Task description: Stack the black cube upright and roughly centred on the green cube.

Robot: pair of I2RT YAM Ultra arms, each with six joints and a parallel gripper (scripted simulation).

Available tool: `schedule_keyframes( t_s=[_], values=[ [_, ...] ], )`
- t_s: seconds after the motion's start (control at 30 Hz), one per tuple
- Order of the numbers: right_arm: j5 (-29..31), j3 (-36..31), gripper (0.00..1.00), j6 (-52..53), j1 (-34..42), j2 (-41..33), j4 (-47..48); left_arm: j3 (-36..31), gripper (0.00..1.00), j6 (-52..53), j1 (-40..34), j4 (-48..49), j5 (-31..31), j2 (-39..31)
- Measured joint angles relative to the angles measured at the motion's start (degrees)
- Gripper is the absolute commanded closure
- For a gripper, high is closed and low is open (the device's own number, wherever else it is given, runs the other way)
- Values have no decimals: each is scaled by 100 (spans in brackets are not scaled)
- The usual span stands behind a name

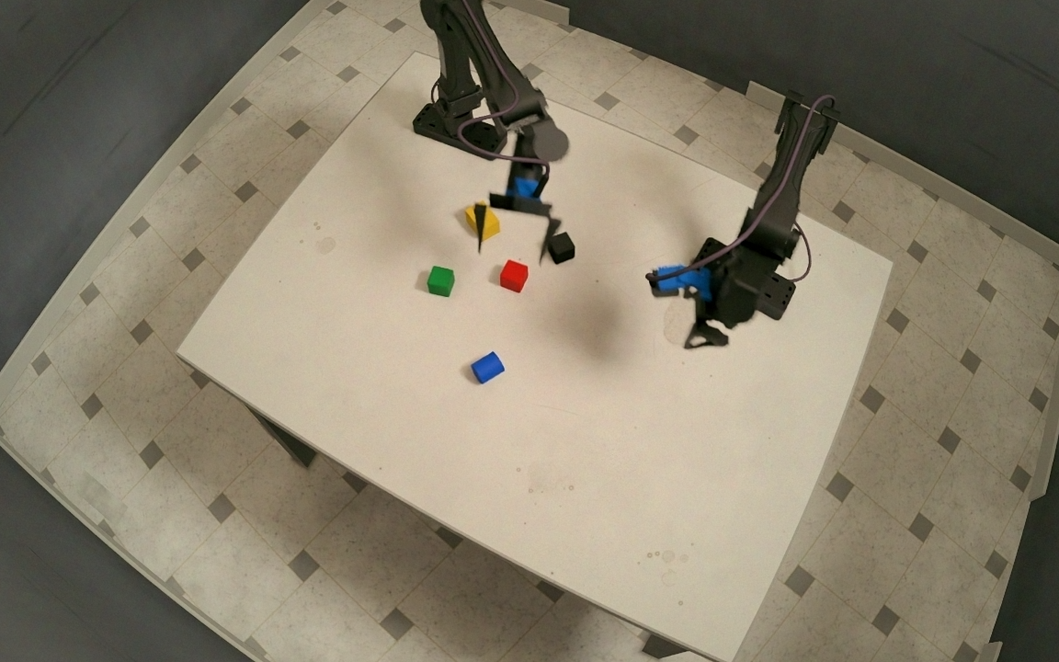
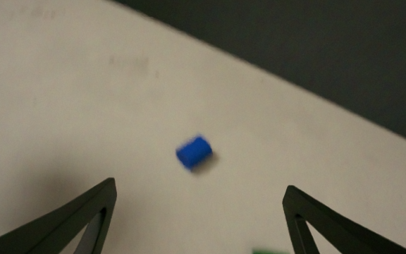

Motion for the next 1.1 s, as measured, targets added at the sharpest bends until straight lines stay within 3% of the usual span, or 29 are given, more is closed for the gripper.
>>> schedule_keyframes(
  t_s=[0.17, 0.63, 0.87, 1.1],
  values=[
    [-791, -579, 0, 20, -175, -1244, -1163, -597, 0, -1091, -1016, 511, -39, -511],
    [-2603, -1001, 0, -560, -909, -2966, -3574, -1513, 0, -3803, -3853, 2190, -918, -826],
    [-3169, -1045, 0, -964, -1290, -3442, -4360, -1725, 0, -4787, -5283, 2994, -1464, -592],
    [-3480, -1115, 0, -1259, -1644, -3790, -4835, -1810, 0, -5528, -6891, 3816, -1893, 118]
  ],
)
